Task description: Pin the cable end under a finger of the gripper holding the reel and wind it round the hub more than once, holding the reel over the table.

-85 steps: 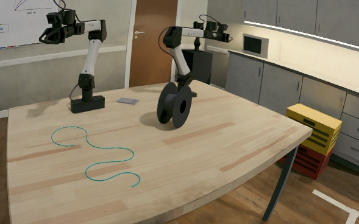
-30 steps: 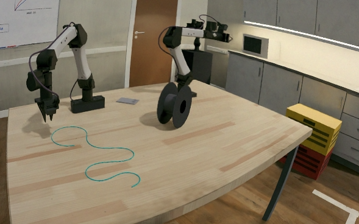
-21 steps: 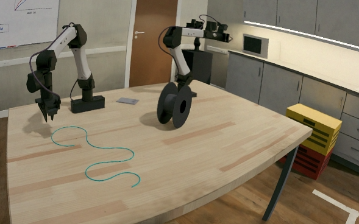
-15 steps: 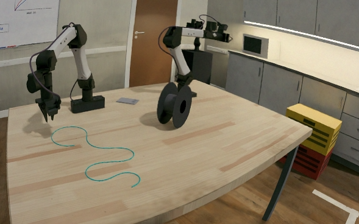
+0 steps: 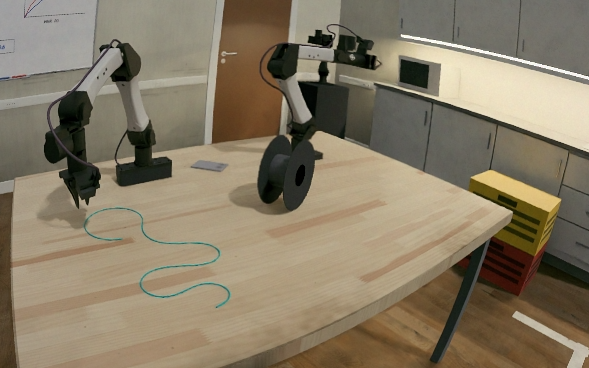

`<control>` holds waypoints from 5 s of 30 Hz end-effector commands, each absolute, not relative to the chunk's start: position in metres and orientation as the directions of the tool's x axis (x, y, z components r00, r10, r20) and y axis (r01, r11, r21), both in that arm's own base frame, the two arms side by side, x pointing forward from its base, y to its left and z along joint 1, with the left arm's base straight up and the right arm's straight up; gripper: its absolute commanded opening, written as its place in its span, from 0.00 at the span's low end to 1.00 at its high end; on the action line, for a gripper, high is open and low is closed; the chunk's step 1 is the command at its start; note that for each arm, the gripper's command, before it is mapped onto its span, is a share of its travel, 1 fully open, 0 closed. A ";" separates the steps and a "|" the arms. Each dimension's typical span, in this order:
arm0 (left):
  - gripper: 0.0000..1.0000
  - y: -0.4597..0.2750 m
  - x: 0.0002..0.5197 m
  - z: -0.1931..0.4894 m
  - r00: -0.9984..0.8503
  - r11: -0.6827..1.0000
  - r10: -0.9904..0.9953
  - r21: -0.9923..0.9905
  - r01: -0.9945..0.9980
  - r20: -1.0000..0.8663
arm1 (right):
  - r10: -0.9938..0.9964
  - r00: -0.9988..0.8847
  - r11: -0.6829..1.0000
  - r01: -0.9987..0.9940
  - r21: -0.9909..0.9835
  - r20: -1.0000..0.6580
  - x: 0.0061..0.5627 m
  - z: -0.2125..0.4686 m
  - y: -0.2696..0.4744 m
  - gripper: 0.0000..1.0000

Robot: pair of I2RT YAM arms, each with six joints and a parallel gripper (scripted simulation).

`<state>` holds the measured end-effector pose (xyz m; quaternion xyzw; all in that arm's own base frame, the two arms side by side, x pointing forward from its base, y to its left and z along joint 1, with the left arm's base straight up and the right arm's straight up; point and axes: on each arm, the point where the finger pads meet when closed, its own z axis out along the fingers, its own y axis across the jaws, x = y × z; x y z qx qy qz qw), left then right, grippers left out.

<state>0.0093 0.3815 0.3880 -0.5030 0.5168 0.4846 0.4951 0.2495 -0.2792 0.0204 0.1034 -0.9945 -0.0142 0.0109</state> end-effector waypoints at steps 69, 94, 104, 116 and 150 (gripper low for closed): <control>0.75 0.373 0.007 0.423 0.007 0.017 0.052 -0.006 -1.000 -0.999 | -0.215 -0.977 0.977 -0.214 0.020 0.017 0.251 -0.043 -0.281 0.30; 0.75 0.373 0.007 0.423 0.007 0.017 0.052 -0.006 -1.000 -0.999 | -0.215 -0.977 0.977 -0.215 0.020 0.015 0.251 -0.040 -0.280 0.11; 0.75 0.373 0.007 0.423 0.007 0.017 0.052 -0.006 -1.000 -0.999 | -0.215 -0.977 0.977 -0.215 0.019 0.015 0.251 -0.040 -0.280 0.00; 0.75 0.373 0.007 0.423 0.007 0.017 0.052 -0.006 -1.000 -0.999 | -0.211 -0.977 0.977 -0.211 0.020 0.005 0.253 -0.030 -0.274 0.00; 0.75 0.373 0.007 0.423 0.007 0.017 0.052 -0.006 -1.000 -0.999 | -0.212 -0.977 0.977 -0.212 0.020 0.009 0.253 -0.004 -0.282 0.00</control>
